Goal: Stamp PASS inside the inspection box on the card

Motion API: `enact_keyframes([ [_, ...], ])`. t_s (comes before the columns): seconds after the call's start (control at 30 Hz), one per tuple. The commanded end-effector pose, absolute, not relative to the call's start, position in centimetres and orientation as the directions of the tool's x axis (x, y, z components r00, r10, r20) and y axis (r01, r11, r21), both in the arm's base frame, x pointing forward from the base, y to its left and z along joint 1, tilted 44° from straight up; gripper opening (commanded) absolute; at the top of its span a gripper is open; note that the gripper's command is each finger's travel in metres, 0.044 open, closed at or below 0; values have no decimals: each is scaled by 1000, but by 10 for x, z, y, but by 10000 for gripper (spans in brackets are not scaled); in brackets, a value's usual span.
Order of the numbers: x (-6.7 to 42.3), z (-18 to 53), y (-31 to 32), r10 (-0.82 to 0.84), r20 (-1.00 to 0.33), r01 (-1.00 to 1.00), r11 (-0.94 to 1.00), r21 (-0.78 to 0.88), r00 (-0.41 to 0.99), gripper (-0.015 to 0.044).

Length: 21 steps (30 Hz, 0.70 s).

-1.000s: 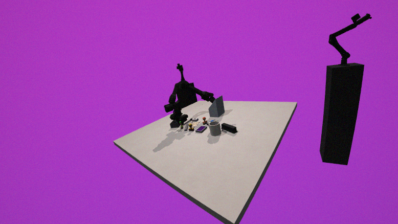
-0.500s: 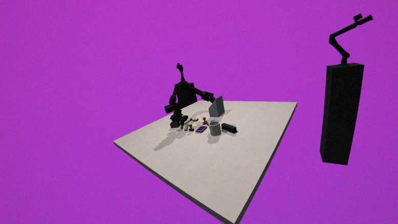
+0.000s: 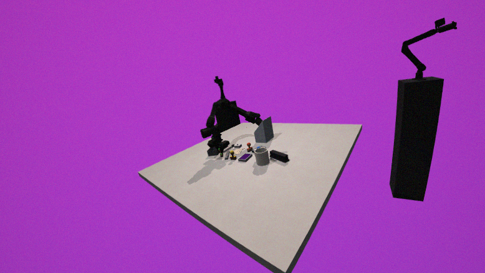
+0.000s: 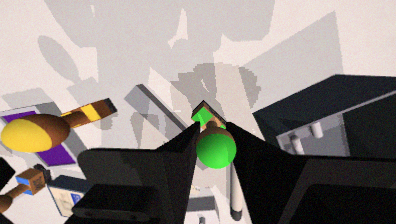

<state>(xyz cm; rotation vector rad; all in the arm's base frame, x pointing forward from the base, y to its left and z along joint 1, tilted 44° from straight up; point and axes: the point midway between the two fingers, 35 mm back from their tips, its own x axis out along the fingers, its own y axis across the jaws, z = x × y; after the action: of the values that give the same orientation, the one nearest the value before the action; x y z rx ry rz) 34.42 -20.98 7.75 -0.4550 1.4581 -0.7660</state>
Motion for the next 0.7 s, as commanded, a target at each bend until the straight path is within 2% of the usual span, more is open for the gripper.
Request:
enact_keyframes([
  [0.0, 344, 78, -209, -703, -709, 186, 690, -699, -57, 11],
  [0.67, 346, 85, -202, -705, -707, 186, 689, -701, -56, 0],
])
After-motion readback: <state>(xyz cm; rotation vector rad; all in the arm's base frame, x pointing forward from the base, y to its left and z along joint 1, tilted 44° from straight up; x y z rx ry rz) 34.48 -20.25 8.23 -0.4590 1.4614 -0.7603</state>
